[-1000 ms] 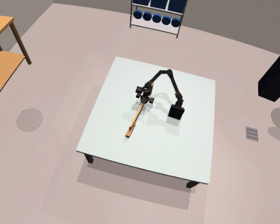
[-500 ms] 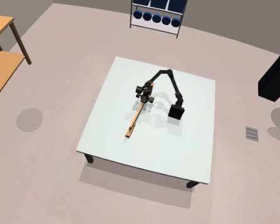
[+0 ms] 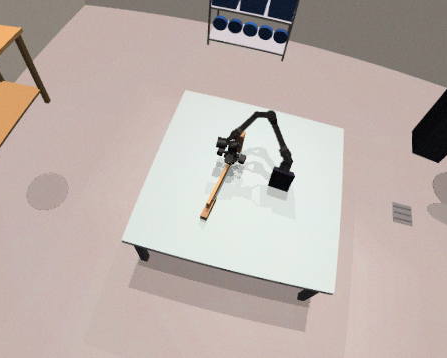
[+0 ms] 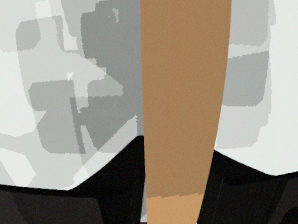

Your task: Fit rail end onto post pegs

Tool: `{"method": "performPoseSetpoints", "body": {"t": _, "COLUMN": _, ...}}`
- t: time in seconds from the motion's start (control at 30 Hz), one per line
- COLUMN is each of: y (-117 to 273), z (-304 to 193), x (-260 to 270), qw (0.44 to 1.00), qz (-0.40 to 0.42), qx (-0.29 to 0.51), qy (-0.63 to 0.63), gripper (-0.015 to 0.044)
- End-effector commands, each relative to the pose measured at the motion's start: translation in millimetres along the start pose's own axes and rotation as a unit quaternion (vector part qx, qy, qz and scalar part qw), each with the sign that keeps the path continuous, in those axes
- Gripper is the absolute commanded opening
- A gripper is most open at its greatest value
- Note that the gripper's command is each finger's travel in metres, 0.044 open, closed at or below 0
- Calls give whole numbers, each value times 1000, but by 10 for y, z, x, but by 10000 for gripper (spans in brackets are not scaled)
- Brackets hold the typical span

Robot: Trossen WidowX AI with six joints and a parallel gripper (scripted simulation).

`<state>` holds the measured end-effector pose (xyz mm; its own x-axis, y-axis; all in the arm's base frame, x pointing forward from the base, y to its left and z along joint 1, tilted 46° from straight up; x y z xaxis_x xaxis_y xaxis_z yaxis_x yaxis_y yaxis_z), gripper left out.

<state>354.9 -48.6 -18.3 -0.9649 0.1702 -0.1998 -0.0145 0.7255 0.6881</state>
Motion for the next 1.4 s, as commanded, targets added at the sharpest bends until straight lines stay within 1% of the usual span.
{"method": "performPoseSetpoints", "body": {"t": 0.0, "y": 74, "z": 18, "x": -31, "qw": 1000, "qz": -6, "qx": -5, "qy": 0, "gripper": 0}}
{"method": "performPoseSetpoints", "body": {"t": 1.37, "y": 280, "z": 18, "x": -30, "qw": 1000, "qz": -6, "qx": -6, "qy": 0, "gripper": 0}}
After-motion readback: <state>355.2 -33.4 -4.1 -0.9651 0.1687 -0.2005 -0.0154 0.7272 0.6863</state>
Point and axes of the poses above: the point midway between the two fingers, 35 mm back from their tips, its own y axis back along the fingers, its own x axis across the jaws, z = x × y, the point moved 3 cm from there along y, back along the fingers, and after that the axes turned 11 degrees about -y, right-handed, at the moved point
